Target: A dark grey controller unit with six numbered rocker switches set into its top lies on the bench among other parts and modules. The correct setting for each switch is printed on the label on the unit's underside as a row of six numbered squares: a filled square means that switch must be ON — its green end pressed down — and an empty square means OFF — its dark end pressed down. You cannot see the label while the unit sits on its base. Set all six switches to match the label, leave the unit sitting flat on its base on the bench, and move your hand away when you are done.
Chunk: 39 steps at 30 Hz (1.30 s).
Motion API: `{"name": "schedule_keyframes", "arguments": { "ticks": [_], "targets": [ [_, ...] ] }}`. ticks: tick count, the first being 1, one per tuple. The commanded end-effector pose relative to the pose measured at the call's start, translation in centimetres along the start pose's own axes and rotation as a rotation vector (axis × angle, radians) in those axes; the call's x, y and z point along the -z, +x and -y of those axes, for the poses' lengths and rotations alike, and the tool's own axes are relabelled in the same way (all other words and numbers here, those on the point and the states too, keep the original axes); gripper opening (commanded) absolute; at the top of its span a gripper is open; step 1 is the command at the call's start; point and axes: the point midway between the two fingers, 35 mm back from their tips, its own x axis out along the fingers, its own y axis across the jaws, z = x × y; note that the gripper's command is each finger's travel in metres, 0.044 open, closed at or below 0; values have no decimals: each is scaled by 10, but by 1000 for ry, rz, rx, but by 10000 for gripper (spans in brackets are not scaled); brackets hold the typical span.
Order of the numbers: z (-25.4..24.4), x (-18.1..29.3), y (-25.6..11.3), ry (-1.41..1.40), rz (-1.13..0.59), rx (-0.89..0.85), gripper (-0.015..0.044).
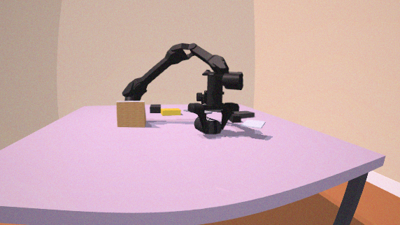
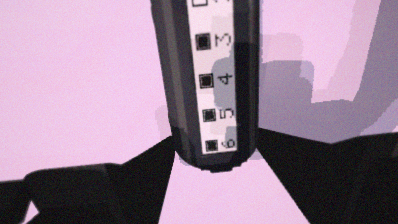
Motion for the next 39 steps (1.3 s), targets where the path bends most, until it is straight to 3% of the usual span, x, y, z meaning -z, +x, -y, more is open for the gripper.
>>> {"name": "schedule_keyframes", "arguments": {
  "ticks": [1,12,16,25,31,39],
  "targets": [
    [-1,-3,5,6,13,-1,338],
    [0,0,4,2,3,0,337],
    [0,0,4,1,0,-1,440],
    [0,-1,3,1,0,-1,440],
    [0,-57,-35,2,2,-2,440],
    [0,-59,-36,2,2,-2,440]
  ]
}}
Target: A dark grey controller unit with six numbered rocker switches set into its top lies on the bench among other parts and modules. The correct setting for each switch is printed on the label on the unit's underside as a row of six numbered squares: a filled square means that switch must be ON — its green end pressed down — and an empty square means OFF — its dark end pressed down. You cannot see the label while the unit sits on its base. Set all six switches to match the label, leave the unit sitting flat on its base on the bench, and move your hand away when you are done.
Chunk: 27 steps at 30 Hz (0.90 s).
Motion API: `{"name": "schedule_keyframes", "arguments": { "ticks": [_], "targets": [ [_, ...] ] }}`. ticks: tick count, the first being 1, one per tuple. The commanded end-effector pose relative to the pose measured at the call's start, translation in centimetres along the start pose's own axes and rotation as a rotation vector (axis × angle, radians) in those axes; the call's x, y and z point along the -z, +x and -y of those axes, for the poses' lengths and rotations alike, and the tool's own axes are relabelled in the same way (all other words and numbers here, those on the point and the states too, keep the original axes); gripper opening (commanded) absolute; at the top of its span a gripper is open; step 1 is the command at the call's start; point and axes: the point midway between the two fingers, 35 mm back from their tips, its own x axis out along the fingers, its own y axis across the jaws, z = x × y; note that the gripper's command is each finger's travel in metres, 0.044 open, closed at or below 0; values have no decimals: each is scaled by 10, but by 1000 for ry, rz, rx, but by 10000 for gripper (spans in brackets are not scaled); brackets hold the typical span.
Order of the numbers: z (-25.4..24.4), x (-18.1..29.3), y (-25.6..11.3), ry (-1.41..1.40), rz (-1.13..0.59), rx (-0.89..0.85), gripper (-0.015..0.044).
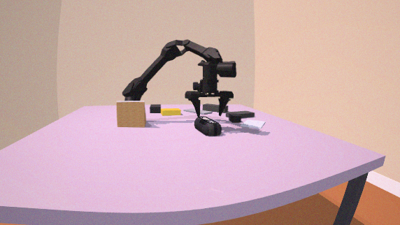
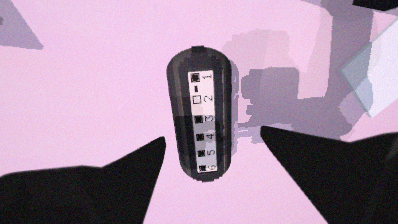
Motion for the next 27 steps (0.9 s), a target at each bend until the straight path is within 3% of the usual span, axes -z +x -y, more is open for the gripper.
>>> {"name": "schedule_keyframes", "arguments": {
  "ticks": [1,15,18,27],
  "targets": [
    [-5,-4,3,16,15,-12,440],
    [-5,-4,3,16,15,-12,440],
    [-7,-3,2,85,18,0,361],
    [-31,9,-19,1019,131,133,125]
  ]
}}
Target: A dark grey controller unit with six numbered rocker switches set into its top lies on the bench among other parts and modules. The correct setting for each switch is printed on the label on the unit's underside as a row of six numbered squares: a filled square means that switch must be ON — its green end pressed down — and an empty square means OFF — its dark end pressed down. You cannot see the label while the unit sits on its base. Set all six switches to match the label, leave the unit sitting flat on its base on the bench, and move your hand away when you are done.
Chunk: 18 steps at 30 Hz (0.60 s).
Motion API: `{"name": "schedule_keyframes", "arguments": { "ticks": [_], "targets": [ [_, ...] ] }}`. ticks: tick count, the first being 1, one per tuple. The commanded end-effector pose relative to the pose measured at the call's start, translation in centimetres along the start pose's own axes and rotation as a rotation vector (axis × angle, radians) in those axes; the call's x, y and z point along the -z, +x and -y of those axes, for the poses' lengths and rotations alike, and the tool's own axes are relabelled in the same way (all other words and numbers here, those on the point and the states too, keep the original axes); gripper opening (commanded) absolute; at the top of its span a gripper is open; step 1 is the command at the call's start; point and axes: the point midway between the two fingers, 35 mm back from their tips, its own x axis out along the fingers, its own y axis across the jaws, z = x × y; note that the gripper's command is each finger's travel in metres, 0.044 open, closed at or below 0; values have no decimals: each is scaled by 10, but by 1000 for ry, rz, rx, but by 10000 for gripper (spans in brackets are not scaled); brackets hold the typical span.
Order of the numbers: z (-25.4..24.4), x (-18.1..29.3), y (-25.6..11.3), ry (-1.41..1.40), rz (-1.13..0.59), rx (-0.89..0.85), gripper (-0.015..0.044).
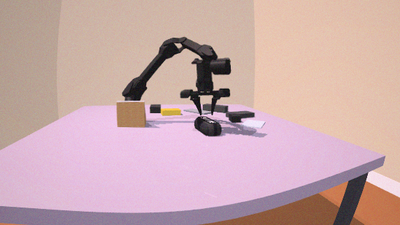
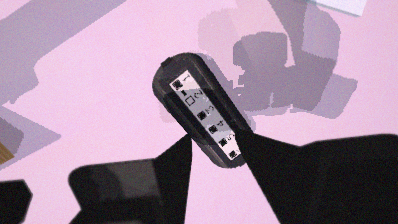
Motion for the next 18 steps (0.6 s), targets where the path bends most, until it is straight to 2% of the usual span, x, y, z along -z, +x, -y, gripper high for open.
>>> {"name": "schedule_keyframes", "arguments": {
  "ticks": [1,5,18],
  "targets": [
    [-10,12,-14,554,93,60,99],
    [-16,19,-22,899,165,77,0],
    [-16,19,-23,915,168,77,0]
  ]
}}
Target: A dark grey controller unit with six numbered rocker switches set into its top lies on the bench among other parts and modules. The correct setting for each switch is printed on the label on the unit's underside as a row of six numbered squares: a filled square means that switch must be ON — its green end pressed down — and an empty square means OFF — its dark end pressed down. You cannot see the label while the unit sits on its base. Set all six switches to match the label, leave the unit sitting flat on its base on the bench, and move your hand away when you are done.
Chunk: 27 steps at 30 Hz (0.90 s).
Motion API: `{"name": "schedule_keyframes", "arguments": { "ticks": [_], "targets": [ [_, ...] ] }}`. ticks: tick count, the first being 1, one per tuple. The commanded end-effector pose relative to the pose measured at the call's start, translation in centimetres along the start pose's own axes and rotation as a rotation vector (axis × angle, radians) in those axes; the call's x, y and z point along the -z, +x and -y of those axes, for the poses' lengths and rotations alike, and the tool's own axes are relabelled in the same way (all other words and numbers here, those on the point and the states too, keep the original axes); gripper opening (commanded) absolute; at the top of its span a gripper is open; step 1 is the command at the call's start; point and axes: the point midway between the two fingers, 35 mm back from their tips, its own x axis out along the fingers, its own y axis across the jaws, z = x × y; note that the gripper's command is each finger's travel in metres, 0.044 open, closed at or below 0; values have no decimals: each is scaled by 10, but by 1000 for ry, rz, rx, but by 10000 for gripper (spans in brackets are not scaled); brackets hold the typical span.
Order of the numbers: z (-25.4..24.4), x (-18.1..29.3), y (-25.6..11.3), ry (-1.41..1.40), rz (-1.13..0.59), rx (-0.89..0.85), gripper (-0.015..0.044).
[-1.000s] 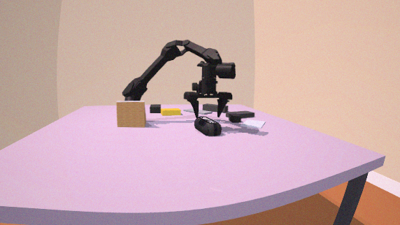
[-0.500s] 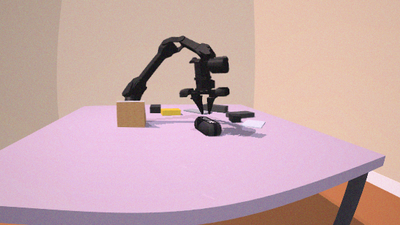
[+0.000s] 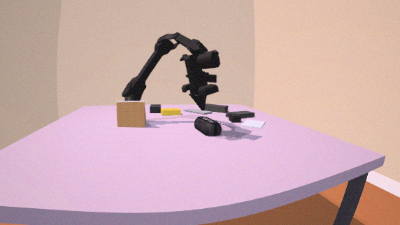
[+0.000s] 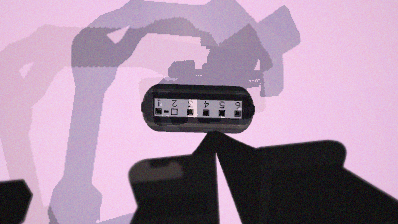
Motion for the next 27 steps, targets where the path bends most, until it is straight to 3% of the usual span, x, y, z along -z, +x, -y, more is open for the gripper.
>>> {"name": "schedule_keyframes", "arguments": {
  "ticks": [1,14,18,27],
  "targets": [
    [-1,1,0,30,8,-2,0],
    [-1,1,0,30,8,-2,0],
    [4,-2,0,-106,-18,-5,105],
    [31,-20,9,-962,-162,-100,341]
  ]
}}
